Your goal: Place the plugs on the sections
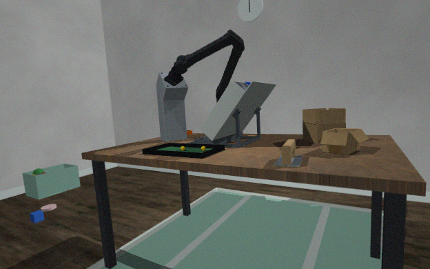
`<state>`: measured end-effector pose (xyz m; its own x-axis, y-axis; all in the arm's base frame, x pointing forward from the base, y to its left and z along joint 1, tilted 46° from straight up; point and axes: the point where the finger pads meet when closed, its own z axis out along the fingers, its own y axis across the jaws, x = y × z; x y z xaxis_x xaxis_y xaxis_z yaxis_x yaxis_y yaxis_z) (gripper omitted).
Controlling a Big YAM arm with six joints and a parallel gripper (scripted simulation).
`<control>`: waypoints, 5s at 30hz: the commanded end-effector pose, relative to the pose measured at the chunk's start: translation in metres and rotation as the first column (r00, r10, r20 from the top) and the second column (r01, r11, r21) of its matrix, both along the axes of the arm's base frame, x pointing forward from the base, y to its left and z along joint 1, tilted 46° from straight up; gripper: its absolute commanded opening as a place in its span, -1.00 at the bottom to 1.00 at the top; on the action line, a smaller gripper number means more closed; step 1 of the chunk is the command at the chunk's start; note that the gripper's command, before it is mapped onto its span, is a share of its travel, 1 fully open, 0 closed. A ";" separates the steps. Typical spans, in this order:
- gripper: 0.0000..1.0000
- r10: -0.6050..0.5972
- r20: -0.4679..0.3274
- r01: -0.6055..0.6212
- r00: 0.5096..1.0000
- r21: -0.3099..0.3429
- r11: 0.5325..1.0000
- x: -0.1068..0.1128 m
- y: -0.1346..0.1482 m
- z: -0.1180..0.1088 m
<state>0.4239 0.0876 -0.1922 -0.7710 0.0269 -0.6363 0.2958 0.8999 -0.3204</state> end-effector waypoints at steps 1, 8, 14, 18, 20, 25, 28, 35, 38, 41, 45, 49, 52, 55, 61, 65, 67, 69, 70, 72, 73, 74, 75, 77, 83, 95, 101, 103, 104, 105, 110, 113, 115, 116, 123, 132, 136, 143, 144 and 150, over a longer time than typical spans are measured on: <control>0.27 0.018 -0.005 -0.018 1.000 -0.015 1.000 0.011 -0.008 -0.012; 0.27 0.035 -0.007 -0.035 0.999 -0.018 0.999 0.013 -0.005 -0.019; 0.27 0.034 -0.013 -0.034 0.999 -0.021 0.999 0.012 -0.006 -0.019; 0.27 0.034 -0.013 -0.034 0.999 -0.021 0.999 0.012 -0.006 -0.019; 0.27 0.034 -0.013 -0.034 0.999 -0.021 0.999 0.012 -0.006 -0.019; 0.27 0.033 -0.013 -0.033 0.999 -0.020 0.999 0.012 -0.006 -0.019; 0.27 0.033 -0.013 -0.033 0.999 -0.020 0.999 0.012 -0.006 -0.019; 0.27 0.033 -0.013 -0.033 0.999 -0.020 0.999 0.012 -0.006 -0.019; 0.27 0.033 -0.013 -0.033 0.999 -0.020 0.999 0.012 -0.006 -0.019; 0.27 0.029 -0.009 -0.029 1.000 -0.019 0.999 0.014 -0.008 -0.019; 0.27 0.017 -0.005 -0.017 1.000 -0.016 1.000 0.019 -0.013 -0.021; 0.27 0.017 -0.010 -0.017 1.000 -0.018 1.000 0.019 -0.015 -0.023; 0.27 0.017 -0.004 -0.017 1.000 -0.015 1.000 0.023 -0.016 -0.025; 0.27 0.017 -0.004 -0.018 1.000 -0.015 1.000 0.026 -0.019 -0.029; 0.27 0.017 -0.004 -0.017 1.000 -0.015 1.000 0.032 -0.023 -0.036; 0.27 0.017 -0.004 -0.017 1.000 -0.016 1.000 0.034 -0.025 -0.038; 0.27 0.019 -0.005 -0.019 1.000 -0.016 1.000 0.035 -0.025 -0.039; 0.27 0.017 -0.005 -0.017 1.000 -0.017 1.000 0.036 -0.026 -0.040; 0.27 0.017 -0.008 -0.017 1.000 -0.017 1.000 0.035 -0.027 -0.041; 0.27 0.017 -0.007 -0.017 1.000 -0.017 1.000 0.036 -0.027 -0.041; 0.27 0.017 -0.008 -0.017 1.000 -0.018 1.000 0.036 -0.027 -0.041; 0.27 0.021 -0.009 -0.021 1.000 -0.018 1.000 0.035 -0.025 -0.041; 0.27 0.023 -0.010 -0.024 1.000 -0.019 1.000 0.034 -0.024 -0.041; 0.27 0.024 -0.010 -0.024 1.000 -0.019 1.000 0.034 -0.024 -0.041; 0.27 0.024 -0.010 -0.024 1.000 -0.019 1.000 0.034 -0.024 -0.041; 0.27 0.023 -0.010 -0.024 1.000 -0.019 1.000 0.034 -0.024 -0.041; 0.27 0.023 -0.010 -0.024 1.000 -0.019 1.000 0.034 -0.024 -0.041; 0.27 0.023 -0.010 -0.024 1.000 -0.019 1.000 0.034 -0.024 -0.041; 0.27 0.023 -0.009 -0.023 1.000 -0.019 1.000 0.034 -0.024 -0.041; 0.27 0.023 -0.008 -0.023 1.000 -0.018 1.000 0.034 -0.025 -0.041; 0.27 0.017 -0.010 -0.017 1.000 -0.019 1.000 0.033 -0.029 -0.043; 0.27 0.019 -0.013 -0.019 1.000 -0.020 1.000 0.031 -0.028 -0.043; 0.27 0.020 -0.013 -0.020 1.000 -0.020 1.000 0.031 -0.028 -0.043; 0.27 0.020 -0.013 -0.020 1.000 -0.020 1.000 0.031 -0.028 -0.043; 0.27 0.020 -0.013 -0.020 1.000 -0.020 1.000 0.031 -0.028 -0.043; 0.27 0.020 -0.013 -0.020 1.000 -0.020 1.000 0.031 -0.028 -0.043; 0.27 0.020 -0.013 -0.020 1.000 -0.020 1.000 0.031 -0.028 -0.043; -1.00 0.020 -0.013 -0.020 1.000 -0.020 1.000 0.031 -0.028 -0.043; -1.00 0.020 -0.013 -0.020 1.000 -0.020 1.000 0.031 -0.028 -0.043; -1.00 0.020 -0.013 -0.020 1.000 -0.020 1.000 0.031 -0.028 -0.044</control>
<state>0.4592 0.0675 -0.2284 -0.7701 0.0023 -0.6379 0.2760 0.9027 -0.3300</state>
